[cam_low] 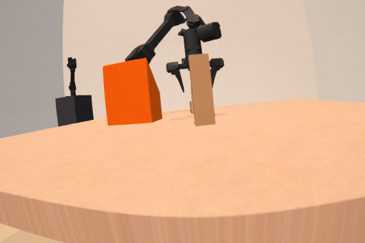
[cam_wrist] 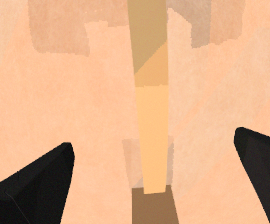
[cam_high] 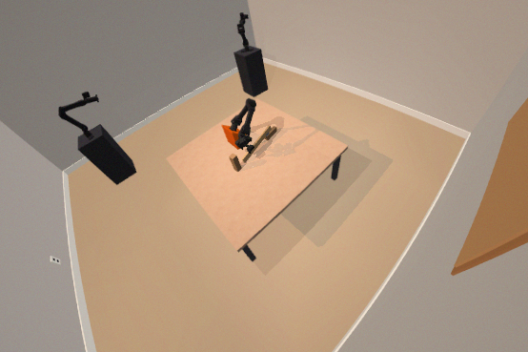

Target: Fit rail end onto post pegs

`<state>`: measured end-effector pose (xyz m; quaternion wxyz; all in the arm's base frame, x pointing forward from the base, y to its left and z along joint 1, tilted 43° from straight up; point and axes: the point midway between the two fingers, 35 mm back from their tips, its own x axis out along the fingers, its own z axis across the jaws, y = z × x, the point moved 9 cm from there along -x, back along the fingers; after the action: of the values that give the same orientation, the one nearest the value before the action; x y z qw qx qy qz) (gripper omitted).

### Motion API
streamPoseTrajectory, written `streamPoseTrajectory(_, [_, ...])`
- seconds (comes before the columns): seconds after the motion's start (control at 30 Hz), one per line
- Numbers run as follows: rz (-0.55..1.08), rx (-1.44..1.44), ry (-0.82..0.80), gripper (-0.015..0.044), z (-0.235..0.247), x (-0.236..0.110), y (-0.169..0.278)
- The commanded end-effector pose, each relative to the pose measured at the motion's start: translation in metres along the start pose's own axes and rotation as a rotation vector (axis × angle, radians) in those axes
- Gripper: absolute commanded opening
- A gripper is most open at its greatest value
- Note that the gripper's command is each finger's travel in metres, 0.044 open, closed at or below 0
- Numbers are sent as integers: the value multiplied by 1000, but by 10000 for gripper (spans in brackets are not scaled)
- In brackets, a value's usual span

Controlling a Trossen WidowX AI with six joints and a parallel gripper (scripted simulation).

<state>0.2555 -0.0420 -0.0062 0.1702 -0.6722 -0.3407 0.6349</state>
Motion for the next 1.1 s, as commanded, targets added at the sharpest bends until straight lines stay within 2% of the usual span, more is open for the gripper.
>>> streamPoseTrajectory(0.0, [-7, -10, 0, 440, -1, 4, 0])
streamPoseTrajectory(1.07, [-8, -9, 1, 440, -1, 56, 0])
